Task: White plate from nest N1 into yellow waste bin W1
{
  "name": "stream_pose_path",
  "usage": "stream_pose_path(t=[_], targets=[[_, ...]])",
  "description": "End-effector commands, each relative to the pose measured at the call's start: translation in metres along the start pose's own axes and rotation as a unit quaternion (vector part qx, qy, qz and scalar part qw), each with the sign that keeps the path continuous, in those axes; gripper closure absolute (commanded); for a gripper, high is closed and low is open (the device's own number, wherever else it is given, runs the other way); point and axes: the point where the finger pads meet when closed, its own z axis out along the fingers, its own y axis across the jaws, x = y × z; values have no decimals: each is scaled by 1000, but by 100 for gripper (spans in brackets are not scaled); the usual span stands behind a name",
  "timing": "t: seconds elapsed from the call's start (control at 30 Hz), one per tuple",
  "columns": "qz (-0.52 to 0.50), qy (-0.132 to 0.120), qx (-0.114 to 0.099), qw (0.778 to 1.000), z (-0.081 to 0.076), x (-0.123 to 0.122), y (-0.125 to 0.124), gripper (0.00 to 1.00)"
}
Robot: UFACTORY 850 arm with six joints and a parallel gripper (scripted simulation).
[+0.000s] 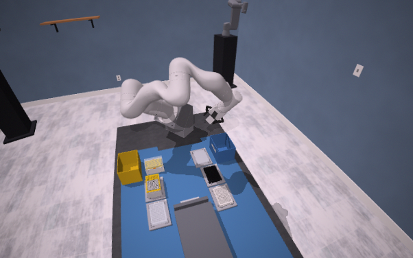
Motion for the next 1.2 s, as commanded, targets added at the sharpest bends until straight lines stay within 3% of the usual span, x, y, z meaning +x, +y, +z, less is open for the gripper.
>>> stream_pose_path(t=[0.0, 0.53, 0.6, 0.8, 0.9, 1.1, 1.17], targets=[[0, 0, 1, 1000, -1, 0, 0, 0], [0, 0, 1, 1000, -1, 0, 0, 0], [-26, -2, 22, 999, -5, 9, -1, 0], [-30, -2, 25, 999, -17, 32, -5, 0], [-59, -2, 49, 997, -23, 46, -6, 0], [-59, -2, 49, 997, -31, 64, -8, 0], [-84, 0, 71, 994, -34, 74, -9, 0]])
